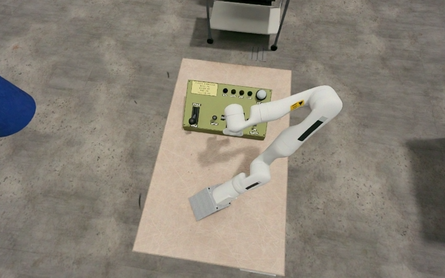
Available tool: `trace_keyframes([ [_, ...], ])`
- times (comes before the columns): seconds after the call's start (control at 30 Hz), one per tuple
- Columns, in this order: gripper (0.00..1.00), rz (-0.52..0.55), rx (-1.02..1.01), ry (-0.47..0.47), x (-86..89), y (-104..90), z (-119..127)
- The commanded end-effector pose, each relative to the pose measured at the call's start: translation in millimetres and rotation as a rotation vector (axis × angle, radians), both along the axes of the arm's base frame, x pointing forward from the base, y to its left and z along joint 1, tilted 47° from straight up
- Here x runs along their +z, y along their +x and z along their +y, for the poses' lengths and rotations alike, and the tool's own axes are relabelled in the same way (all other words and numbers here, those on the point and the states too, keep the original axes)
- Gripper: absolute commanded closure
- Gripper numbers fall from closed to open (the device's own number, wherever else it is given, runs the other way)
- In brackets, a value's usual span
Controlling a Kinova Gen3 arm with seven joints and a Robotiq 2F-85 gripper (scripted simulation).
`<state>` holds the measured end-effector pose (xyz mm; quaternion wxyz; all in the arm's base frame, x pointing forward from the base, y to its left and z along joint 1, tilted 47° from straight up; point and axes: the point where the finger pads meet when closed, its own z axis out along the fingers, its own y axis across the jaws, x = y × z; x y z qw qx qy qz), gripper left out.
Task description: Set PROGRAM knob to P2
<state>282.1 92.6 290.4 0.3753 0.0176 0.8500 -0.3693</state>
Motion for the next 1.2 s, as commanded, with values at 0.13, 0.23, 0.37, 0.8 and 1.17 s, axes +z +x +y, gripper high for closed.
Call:
trace_keyframes([
  [0.13,0.23,0.003,0.010,-0.008,-0.5,2.4,0.5],
  [0.23,0.23,0.003,0.010,-0.008,-0.5,2.4,0.5],
  [0.37,0.23,0.003,0.010,-0.008,-0.5,2.4,0.5],
  [0.8,0.00,0.003,0.010,-0.008,-0.5,2.4,0.5],
  [1.17,0.00,0.008,0.014,-0.008,9.0,11.0,3.7],
])
